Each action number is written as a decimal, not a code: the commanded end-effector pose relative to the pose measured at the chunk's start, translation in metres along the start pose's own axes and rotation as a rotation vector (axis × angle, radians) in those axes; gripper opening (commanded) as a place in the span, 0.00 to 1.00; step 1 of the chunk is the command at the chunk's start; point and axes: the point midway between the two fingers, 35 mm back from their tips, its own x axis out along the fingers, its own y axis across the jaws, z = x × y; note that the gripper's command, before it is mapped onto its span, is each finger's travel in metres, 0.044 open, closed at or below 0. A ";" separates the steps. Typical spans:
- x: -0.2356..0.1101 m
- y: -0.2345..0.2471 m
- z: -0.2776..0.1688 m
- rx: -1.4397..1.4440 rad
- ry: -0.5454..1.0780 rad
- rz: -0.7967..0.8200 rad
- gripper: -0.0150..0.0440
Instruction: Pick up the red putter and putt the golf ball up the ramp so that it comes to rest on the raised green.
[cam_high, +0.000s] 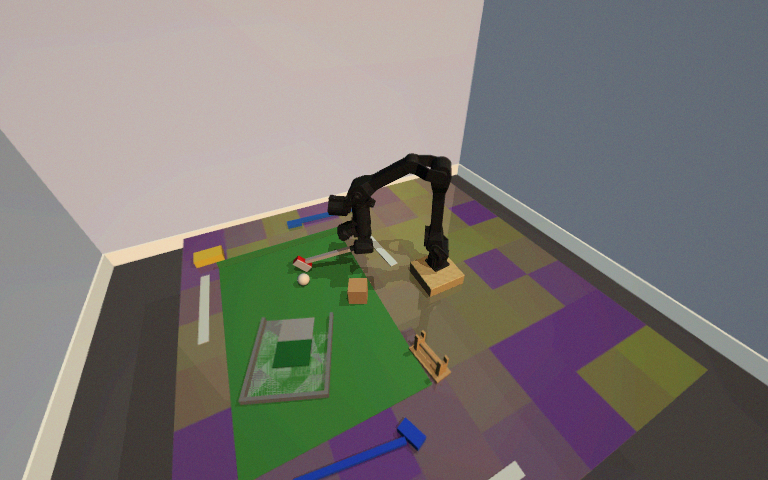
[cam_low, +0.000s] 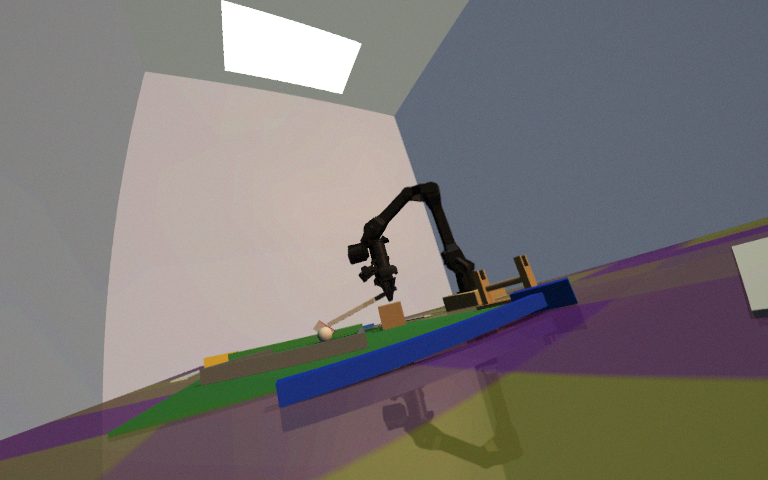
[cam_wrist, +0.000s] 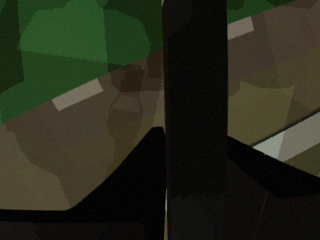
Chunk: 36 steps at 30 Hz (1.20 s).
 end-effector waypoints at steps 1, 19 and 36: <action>-0.001 -0.002 0.001 0.000 -0.004 -0.001 0.25; 0.003 -0.027 0.000 0.008 0.000 -0.002 0.25; 0.000 0.108 0.003 0.003 -0.006 0.005 0.25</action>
